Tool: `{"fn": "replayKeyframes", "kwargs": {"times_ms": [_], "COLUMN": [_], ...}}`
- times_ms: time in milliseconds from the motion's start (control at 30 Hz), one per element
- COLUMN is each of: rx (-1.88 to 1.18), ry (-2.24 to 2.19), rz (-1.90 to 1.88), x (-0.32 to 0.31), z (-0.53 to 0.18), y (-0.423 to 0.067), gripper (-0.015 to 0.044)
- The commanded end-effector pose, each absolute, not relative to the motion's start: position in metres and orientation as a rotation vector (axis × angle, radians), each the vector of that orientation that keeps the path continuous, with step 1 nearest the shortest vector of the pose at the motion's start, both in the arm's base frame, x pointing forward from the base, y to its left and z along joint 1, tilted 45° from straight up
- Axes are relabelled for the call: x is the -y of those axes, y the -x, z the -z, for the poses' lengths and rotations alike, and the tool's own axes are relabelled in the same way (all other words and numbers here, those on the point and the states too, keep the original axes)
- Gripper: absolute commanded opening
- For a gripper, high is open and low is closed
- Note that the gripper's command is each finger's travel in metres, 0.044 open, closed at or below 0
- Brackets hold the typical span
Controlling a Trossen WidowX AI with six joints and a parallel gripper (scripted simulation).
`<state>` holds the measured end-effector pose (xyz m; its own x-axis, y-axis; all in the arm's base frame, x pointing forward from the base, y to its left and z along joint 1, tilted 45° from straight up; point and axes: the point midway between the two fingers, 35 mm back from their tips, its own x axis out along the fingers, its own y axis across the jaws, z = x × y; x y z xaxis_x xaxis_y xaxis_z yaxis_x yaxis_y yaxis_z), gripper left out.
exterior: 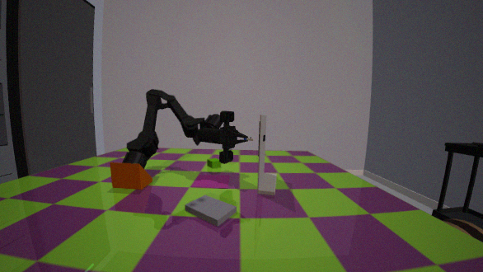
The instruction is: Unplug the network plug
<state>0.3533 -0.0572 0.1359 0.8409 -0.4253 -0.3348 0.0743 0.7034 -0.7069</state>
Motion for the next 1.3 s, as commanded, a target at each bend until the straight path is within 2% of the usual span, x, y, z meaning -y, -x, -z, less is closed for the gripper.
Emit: {"fn": "replayKeyframes", "kwargs": {"times_ms": [0,1267], "rx": [-0.507,-0.507], "ry": [0.740,0.740], "rz": [0.299,0.298], "x": [0.057,0.052], "z": [-0.137,-0.140], "y": [-0.351,-0.334], "gripper": [0.0000,0.0000]}}
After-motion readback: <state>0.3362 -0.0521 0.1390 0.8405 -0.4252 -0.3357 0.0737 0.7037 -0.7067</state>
